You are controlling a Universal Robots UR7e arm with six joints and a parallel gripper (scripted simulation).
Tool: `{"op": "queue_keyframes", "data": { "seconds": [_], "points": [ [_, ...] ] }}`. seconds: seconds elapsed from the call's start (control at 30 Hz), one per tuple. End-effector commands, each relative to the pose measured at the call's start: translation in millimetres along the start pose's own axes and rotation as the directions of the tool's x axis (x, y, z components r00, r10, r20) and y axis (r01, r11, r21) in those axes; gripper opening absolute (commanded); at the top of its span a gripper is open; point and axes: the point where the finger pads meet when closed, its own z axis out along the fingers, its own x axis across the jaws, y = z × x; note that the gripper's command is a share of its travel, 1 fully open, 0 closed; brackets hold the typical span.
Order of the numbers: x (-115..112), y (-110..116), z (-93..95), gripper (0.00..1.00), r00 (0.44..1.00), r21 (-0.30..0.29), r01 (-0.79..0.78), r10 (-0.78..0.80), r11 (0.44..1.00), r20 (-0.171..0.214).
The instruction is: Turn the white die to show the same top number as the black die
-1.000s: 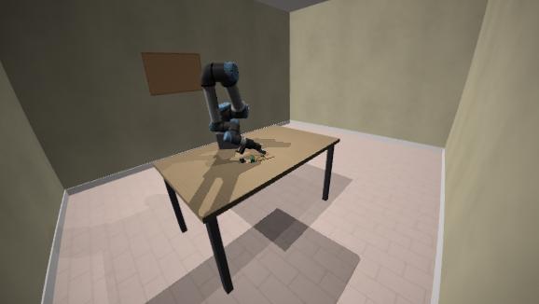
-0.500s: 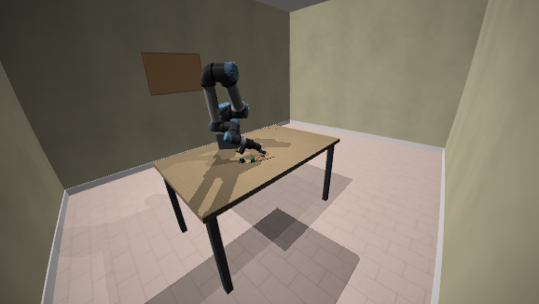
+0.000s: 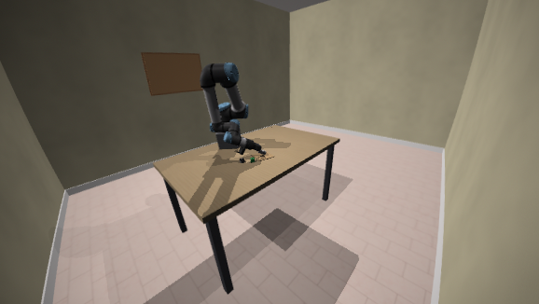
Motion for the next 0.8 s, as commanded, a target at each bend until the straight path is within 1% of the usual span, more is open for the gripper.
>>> {"op": "queue_keyframes", "data": {
  "seconds": [0.0,0.3,0.77],
  "points": [
    [-0.2,-2.2,1.2,0.57,1.000,0.000,0.001,-0.001,1.000,0.001],
    [-0.2,-6.5,3.5,0.57,1.000,0.000,0.001,-0.001,1.000,0.001],
    [-0.2,-6.9,3.7,0.57,1.000,0.000,0.001,-0.001,1.000,0.001]
  ]
}}
